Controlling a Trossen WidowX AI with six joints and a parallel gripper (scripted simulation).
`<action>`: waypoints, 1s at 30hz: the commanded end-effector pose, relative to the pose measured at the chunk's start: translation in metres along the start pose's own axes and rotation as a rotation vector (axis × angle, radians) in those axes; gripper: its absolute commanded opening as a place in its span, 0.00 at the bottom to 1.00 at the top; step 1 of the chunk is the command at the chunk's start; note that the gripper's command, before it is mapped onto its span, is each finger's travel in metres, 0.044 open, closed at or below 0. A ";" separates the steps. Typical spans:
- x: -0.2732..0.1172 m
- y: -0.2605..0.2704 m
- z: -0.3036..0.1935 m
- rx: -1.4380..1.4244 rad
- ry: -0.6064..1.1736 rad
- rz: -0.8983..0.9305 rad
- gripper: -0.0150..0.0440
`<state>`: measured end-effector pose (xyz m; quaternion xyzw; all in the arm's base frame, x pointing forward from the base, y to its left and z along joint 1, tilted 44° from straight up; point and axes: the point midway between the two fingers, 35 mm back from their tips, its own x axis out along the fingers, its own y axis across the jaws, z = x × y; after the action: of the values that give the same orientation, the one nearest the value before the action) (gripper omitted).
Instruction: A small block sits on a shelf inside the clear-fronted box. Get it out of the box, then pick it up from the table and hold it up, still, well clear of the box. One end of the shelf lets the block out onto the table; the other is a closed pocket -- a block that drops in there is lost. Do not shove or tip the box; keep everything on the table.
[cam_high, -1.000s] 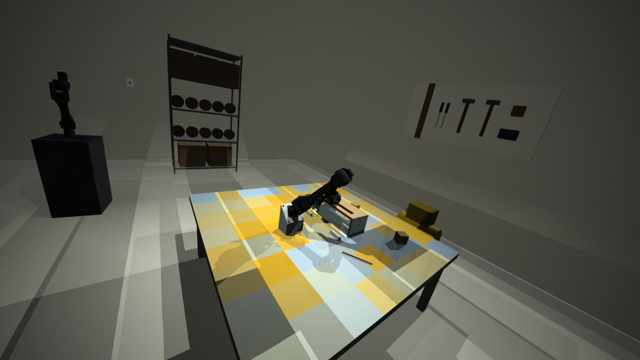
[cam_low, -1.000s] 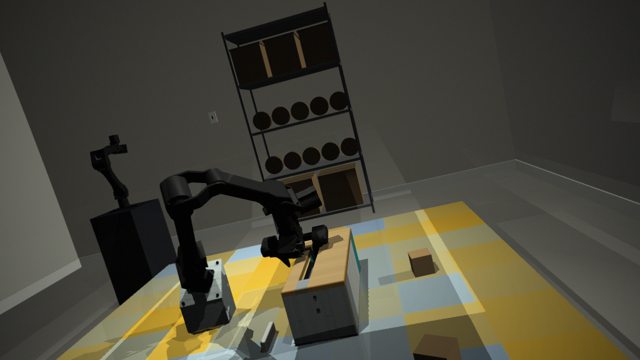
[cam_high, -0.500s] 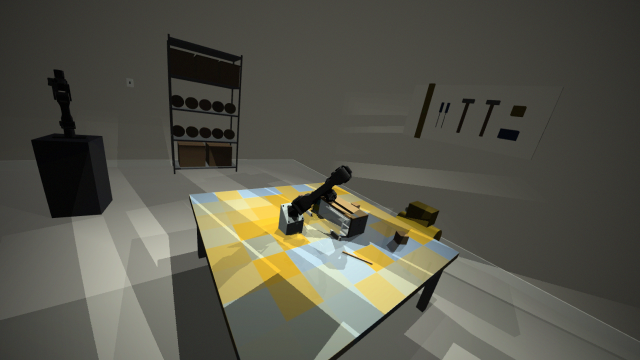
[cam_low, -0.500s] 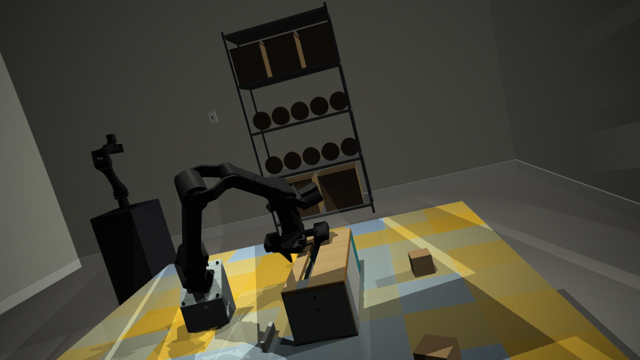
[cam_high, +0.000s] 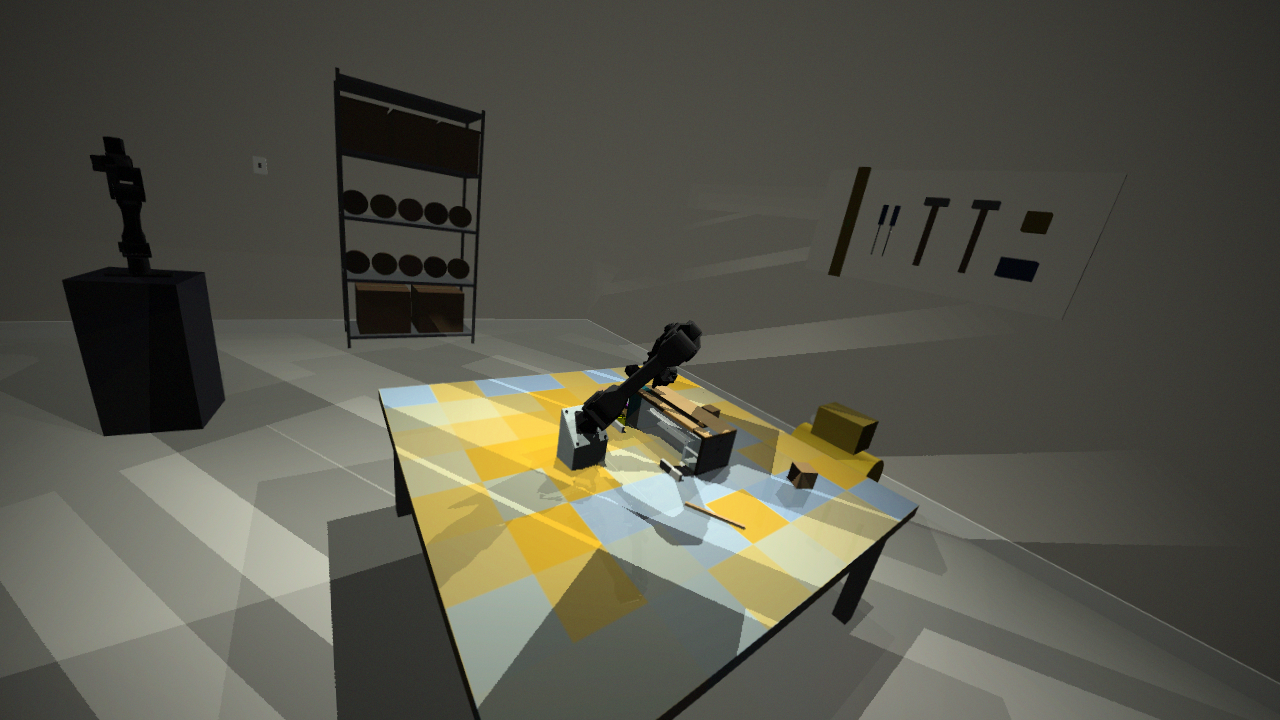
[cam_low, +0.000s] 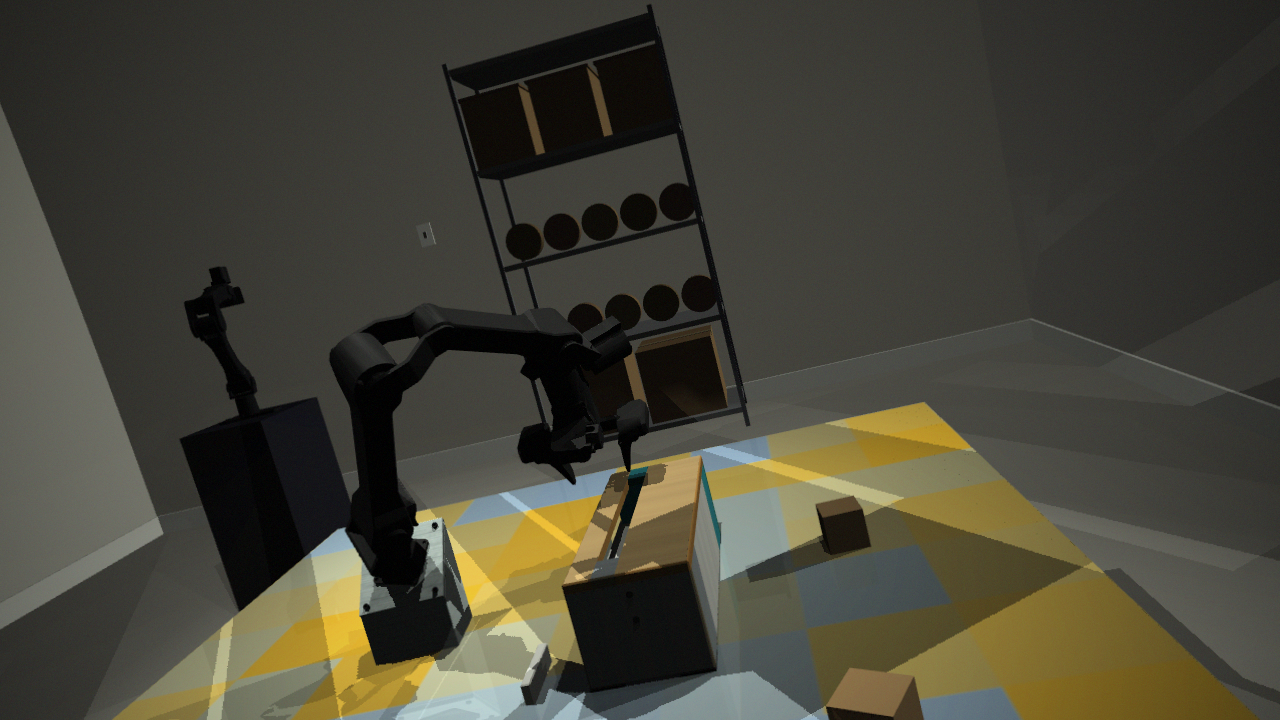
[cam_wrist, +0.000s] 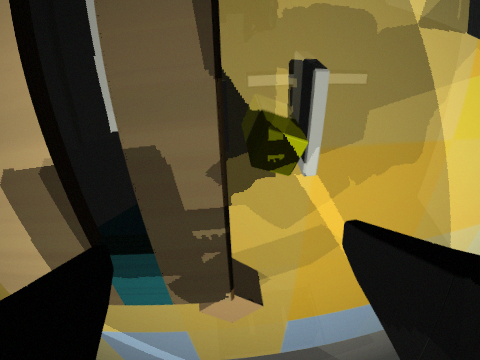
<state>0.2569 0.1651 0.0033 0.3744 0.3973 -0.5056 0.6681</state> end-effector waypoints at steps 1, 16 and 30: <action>0.001 0.000 0.000 -0.019 -0.001 0.002 0.89; 0.002 -0.013 -0.022 -1.568 -0.177 -0.013 0.74; 0.004 -0.023 -0.034 -2.542 -0.316 -0.182 0.74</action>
<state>0.2398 0.1843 -0.0053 -0.2844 0.5892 -0.0764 0.7524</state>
